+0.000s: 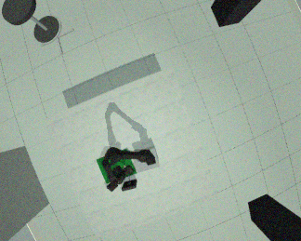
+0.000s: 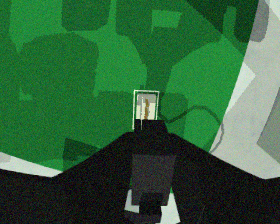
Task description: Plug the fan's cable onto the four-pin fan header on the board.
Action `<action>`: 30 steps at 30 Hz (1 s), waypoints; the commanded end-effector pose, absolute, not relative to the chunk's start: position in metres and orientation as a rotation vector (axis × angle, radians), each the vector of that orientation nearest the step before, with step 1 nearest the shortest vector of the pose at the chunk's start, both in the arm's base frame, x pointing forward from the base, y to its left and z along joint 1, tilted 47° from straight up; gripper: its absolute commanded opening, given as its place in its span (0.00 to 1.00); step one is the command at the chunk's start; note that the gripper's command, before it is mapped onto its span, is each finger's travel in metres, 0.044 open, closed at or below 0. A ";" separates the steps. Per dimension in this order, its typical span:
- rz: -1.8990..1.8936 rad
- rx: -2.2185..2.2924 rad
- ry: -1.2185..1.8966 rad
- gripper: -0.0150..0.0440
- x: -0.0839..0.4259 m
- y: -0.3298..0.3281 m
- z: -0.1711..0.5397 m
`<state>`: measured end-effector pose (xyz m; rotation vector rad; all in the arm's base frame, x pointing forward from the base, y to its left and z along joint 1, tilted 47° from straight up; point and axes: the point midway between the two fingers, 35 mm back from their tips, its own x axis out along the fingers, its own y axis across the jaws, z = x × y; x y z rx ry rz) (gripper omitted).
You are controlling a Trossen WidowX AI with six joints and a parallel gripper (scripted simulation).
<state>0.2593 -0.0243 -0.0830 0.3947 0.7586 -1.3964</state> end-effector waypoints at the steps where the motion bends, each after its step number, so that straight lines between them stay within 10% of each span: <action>1: -1.403 0.410 0.753 0.25 0.260 -0.025 -0.080; 30: -1.397 0.398 0.762 0.25 0.260 -0.043 -0.092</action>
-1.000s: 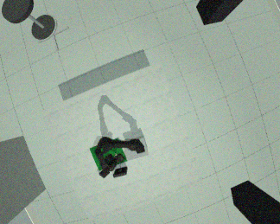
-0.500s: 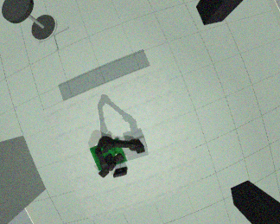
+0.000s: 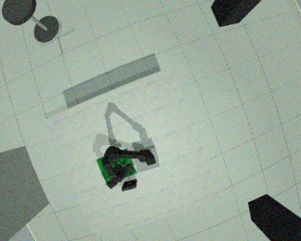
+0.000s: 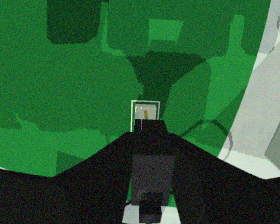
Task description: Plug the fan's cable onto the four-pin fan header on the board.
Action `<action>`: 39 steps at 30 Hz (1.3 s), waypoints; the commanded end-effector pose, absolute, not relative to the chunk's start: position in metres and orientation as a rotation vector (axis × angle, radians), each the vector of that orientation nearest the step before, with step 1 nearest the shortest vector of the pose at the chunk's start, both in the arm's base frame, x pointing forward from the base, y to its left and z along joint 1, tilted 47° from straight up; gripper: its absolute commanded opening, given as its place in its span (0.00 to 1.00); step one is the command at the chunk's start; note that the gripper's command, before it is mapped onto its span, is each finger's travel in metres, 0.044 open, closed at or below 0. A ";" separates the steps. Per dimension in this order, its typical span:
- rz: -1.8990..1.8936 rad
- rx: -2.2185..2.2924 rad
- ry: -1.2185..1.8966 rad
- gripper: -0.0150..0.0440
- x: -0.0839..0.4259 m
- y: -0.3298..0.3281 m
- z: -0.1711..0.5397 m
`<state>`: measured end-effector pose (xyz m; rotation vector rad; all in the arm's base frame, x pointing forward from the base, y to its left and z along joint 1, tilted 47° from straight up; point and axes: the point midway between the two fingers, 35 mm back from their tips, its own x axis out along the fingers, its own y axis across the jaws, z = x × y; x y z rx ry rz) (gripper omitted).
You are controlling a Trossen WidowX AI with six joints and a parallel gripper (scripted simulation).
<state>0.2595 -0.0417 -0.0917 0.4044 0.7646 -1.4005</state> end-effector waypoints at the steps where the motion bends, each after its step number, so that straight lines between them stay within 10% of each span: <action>1: -1.397 0.398 0.762 0.25 0.260 -0.043 -0.092; 39: -1.398 0.399 0.760 0.25 0.261 -0.048 -0.095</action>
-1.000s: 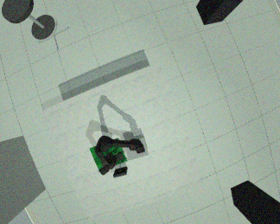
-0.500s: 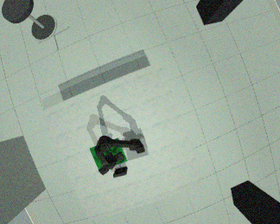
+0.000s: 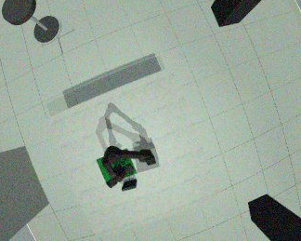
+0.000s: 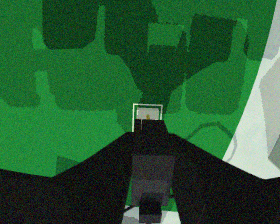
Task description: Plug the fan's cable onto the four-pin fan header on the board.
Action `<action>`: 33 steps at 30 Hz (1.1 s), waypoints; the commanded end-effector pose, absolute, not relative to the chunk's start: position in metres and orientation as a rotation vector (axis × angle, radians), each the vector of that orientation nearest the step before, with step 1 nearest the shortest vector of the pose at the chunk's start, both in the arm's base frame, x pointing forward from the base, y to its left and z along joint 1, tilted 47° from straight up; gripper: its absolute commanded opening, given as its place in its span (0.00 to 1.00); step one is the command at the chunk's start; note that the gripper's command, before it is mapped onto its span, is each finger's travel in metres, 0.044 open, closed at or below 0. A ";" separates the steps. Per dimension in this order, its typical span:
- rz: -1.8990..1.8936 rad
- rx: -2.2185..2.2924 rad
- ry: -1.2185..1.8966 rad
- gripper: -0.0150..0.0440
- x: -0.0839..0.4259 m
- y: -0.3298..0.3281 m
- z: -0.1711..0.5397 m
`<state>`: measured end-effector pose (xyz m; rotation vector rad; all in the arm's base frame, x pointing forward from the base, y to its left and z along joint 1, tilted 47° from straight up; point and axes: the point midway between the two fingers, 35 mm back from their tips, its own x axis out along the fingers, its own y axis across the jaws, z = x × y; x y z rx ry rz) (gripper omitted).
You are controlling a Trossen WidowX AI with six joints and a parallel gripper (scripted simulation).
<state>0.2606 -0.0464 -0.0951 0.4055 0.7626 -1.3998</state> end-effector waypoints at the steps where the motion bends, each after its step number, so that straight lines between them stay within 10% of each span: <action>1: -1.398 0.399 0.760 0.25 0.261 -0.048 -0.095; 33: -1.399 0.398 0.760 0.25 0.260 -0.059 -0.106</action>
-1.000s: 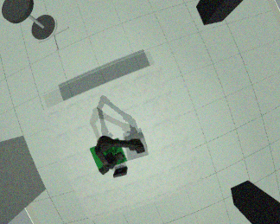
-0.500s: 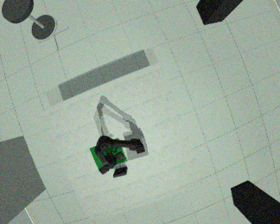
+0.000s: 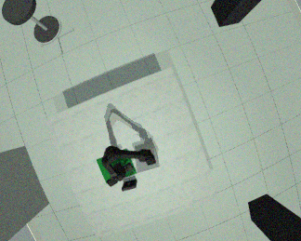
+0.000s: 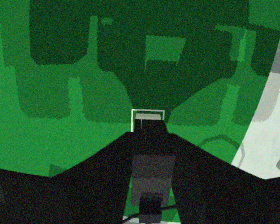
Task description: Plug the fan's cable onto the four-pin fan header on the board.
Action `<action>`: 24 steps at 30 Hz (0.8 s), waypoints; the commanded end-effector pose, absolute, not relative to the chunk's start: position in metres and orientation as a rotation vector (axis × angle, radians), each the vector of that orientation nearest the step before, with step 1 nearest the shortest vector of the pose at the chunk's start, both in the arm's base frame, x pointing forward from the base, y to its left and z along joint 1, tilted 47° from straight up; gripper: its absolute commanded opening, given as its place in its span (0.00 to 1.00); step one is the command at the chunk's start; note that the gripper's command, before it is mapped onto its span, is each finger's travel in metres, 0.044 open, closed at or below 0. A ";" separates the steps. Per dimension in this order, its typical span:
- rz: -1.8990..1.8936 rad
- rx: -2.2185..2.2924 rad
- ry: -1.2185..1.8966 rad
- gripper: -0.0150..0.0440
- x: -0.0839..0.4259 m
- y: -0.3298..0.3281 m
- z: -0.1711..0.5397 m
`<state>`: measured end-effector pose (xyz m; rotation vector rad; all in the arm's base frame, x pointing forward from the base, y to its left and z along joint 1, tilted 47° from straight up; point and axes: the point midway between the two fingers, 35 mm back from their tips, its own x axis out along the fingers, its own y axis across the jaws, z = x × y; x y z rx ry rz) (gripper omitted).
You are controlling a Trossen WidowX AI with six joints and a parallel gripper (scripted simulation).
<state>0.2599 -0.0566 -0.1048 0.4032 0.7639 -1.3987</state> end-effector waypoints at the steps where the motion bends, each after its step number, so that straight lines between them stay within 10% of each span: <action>1: -1.399 0.398 0.760 0.25 0.260 -0.060 -0.106; 5: -1.399 0.398 0.760 0.25 0.260 -0.062 -0.108; 15: -1.399 0.403 0.764 0.69 0.260 -0.059 -0.107; 24: -1.397 0.401 0.761 0.69 0.261 -0.018 -0.070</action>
